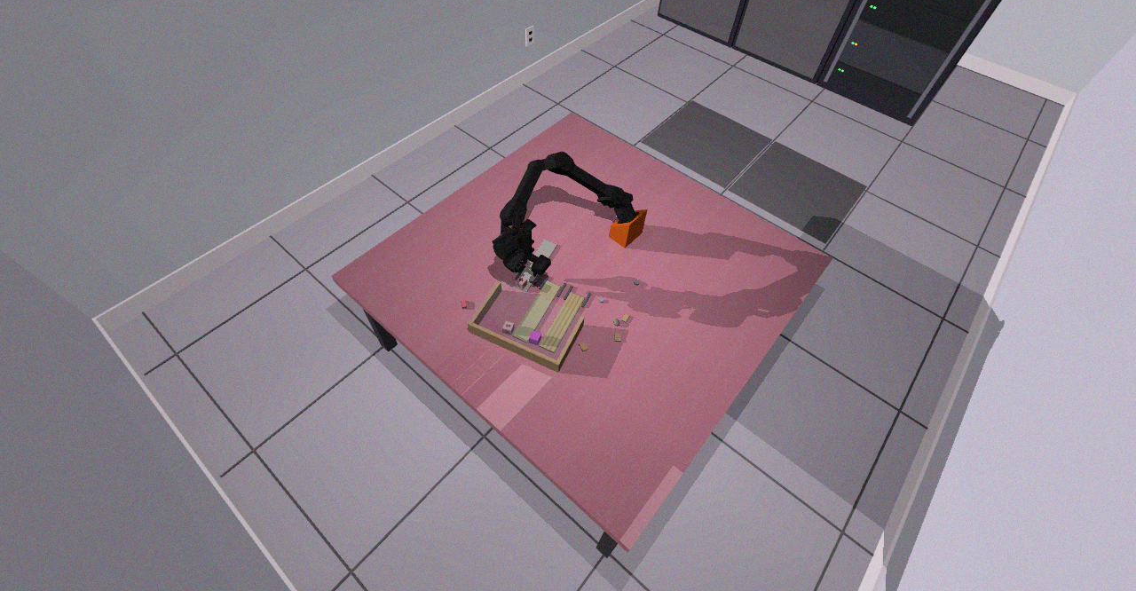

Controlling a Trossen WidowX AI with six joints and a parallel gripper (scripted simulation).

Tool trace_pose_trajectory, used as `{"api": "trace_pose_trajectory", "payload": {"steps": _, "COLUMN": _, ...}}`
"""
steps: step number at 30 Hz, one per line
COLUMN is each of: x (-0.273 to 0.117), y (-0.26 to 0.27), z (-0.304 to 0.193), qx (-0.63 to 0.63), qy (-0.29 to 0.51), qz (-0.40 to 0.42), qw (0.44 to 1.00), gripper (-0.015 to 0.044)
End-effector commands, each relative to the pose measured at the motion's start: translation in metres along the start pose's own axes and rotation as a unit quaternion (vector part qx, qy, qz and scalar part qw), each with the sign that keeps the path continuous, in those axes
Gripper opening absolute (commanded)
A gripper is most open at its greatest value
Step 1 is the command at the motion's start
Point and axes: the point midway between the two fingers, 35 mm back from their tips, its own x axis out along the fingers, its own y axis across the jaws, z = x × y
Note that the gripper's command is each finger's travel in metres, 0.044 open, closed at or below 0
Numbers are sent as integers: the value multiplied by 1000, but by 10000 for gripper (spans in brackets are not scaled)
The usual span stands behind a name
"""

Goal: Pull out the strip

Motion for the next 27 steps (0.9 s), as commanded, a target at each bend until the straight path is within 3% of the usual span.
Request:
{"api": "trace_pose_trajectory", "payload": {"steps": 1, "x": -3, "y": 3, "z": 15, "qx": 0, "qy": -1, "qz": -2, "qw": 1000, "gripper": 440}}
{"api": "trace_pose_trajectory", "payload": {"steps": 5, "x": -5, "y": 5, "z": 25, "qx": 0, "qy": -1, "qz": -2, "qw": 1000, "gripper": 440}}
{"api": "trace_pose_trajectory", "payload": {"steps": 12, "x": 4, "y": 5, "z": 26, "qx": 0, "qy": -1, "qz": -2, "qw": 1000, "gripper": 256}}
{"api": "trace_pose_trajectory", "payload": {"steps": 27, "x": 28, "y": 5, "z": 26, "qx": 0, "qy": -1, "qz": -3, "qw": 1000, "gripper": 250}}
